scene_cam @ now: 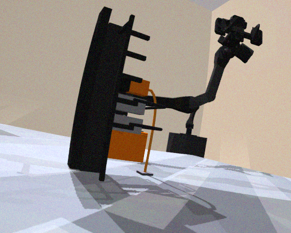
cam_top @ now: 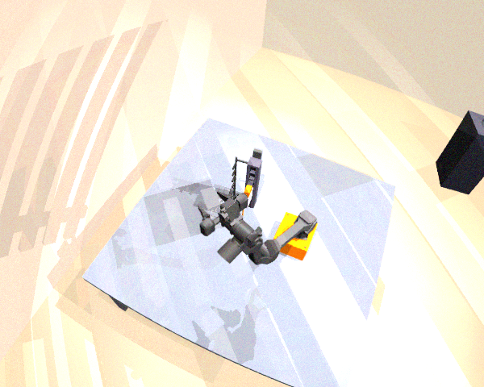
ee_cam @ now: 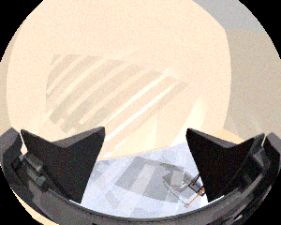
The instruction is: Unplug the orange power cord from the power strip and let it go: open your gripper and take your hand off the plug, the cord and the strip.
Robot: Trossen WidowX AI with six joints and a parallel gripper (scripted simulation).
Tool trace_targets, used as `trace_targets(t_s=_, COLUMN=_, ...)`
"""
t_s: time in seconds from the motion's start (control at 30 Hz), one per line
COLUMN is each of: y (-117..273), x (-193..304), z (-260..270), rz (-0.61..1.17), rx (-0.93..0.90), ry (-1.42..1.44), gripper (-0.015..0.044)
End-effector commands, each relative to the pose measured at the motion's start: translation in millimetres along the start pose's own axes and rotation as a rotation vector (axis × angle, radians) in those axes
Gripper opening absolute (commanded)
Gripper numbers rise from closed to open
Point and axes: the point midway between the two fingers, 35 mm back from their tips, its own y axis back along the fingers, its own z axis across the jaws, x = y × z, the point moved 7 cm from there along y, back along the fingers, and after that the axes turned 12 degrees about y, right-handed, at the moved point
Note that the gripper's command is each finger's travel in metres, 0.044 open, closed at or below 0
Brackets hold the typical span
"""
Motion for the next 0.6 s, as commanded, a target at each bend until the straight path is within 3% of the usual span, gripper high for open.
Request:
trace_targets(t_s=0.0, y=1, x=-1, z=-1, rz=-0.002, rx=-0.003, ry=0.000, gripper=0.0374)
trace_targets(t_s=0.27, y=35, x=-36, z=-47, rz=-0.102, rx=-0.105, ry=-0.006, gripper=0.0164)
trace_targets(t_s=0.4, y=45, x=-52, z=-65, rz=-0.220, rx=-0.123, ry=-0.077, gripper=0.0160)
trace_targets(t_s=0.57, y=74, x=-83, z=-135, rz=-0.334, rx=-0.175, ry=-0.086, gripper=0.0160)
